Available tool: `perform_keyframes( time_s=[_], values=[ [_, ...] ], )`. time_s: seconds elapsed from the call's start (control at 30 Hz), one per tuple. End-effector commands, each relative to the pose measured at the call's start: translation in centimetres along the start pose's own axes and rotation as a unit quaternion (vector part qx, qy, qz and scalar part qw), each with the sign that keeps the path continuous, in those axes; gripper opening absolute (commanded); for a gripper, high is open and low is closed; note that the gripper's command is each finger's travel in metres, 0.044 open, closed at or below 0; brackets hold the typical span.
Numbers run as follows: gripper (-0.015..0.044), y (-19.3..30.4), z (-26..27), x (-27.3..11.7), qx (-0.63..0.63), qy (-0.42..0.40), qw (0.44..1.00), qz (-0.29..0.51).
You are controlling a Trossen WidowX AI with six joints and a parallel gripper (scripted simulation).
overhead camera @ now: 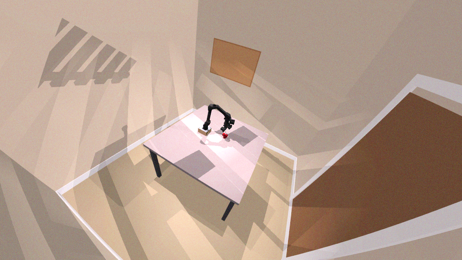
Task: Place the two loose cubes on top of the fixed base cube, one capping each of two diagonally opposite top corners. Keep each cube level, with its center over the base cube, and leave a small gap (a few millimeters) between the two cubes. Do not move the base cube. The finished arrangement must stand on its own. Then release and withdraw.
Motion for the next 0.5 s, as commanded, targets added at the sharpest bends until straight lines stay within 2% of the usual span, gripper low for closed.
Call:
perform_keyframes(
  time_s=[0.0, 0.3, 0.47],
  values=[
    [0.0400, -0.1, 0.1, -0.6, -0.001, -0.002, 1.000, -0.004],
    [0.0400, 0.0, 0.2, -0.5, 0.000, 0.000, 1.000, 0.000],
    [0.0400, 1.9, 5.4, -0.7, 0.000, -0.002, 1.000, 0.001]
  ],
)
Point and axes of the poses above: the point midway between the two fingers, 35 mm back from their tips, its own x axis out along the fingers, its own z axis across the jaws, y = z × x, the point moved 8 cm from there along -x, back along the fingers, and after that the axes turned 13 degrees about x, right-handed, at the moved point
